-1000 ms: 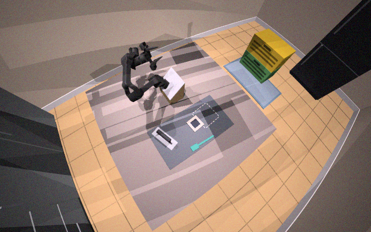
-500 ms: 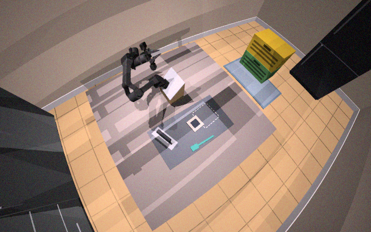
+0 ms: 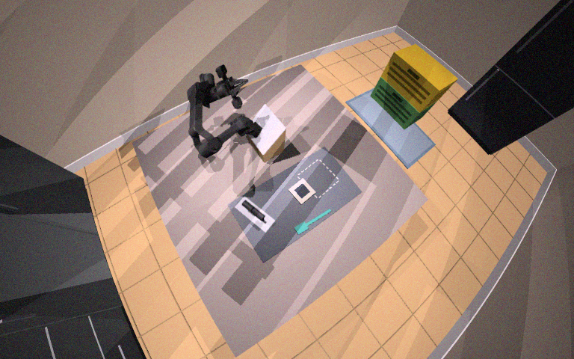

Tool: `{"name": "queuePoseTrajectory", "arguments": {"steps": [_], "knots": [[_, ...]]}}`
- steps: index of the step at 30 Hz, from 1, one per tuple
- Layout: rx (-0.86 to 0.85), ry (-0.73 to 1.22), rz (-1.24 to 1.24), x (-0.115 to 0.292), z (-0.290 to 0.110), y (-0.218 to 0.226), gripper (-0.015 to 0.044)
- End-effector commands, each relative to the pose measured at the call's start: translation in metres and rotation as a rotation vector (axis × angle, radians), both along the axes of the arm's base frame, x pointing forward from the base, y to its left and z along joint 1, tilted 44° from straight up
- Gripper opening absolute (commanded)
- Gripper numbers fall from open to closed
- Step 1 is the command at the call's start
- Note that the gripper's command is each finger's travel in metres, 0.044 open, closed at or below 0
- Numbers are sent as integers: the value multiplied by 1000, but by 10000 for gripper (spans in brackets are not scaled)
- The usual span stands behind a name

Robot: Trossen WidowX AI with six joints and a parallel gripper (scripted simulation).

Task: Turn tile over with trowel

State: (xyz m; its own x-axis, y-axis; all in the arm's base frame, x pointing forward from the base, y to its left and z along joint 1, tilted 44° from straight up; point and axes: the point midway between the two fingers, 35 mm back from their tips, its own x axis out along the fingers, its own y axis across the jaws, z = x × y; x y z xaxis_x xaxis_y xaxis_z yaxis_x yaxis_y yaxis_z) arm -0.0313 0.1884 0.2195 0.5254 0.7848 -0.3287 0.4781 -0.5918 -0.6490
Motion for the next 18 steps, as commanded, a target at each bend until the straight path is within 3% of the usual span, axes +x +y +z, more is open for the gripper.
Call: {"name": "queuePoseTrajectory", "arguments": {"steps": [1, 4, 8, 18], "knots": [[0, 0, 0, 0, 0, 0, 0], [0, 0, 0, 0, 0, 0, 0], [0, 0, 0, 0, 0, 0, 100], [0, 0, 0, 0, 0, 0, 100]]}}
